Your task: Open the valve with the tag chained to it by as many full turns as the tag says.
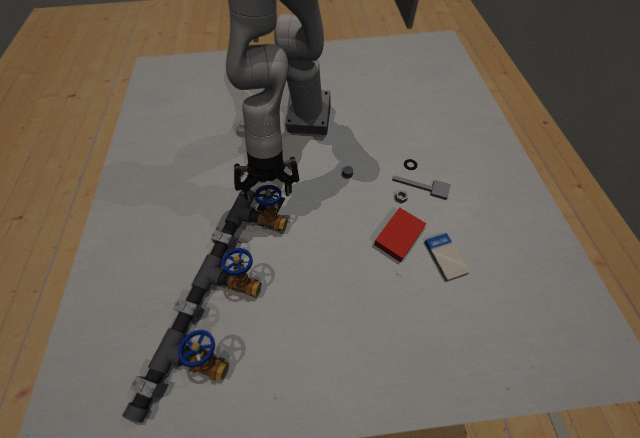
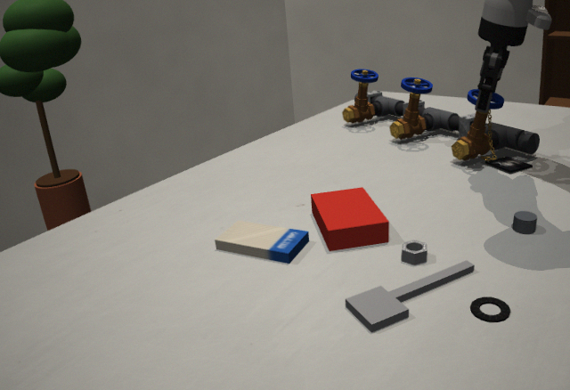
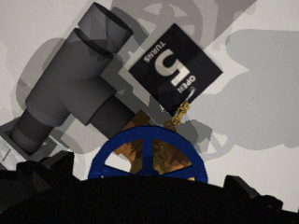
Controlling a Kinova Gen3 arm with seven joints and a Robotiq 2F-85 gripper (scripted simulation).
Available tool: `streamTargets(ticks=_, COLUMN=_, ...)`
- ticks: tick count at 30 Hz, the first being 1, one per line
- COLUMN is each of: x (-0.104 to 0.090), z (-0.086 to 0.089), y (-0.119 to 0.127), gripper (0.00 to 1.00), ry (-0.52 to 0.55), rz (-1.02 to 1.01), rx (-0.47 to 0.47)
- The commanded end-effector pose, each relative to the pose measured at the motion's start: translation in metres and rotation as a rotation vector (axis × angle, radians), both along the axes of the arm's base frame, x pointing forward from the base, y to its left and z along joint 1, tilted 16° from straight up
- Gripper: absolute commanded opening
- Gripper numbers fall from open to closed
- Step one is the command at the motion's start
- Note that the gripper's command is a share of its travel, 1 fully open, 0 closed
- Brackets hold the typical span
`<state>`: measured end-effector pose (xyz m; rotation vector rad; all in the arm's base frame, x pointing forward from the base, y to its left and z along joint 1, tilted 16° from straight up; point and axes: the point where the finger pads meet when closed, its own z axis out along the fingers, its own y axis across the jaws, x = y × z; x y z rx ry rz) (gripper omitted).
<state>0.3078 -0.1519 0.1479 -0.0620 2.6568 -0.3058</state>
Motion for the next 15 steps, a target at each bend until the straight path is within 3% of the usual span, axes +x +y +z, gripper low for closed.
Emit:
streamTargets(ticks=1, x=0.0002, z=0.0004, y=-0.0001, gripper=1.0, ry=-0.011, rz=-0.057, rx=0.037)
streamTargets(ticks=15, x=0.0002, z=0.0004, y=-0.0001, gripper=1.0, ry=-0.108, rz=-0.475, rx=0.253)
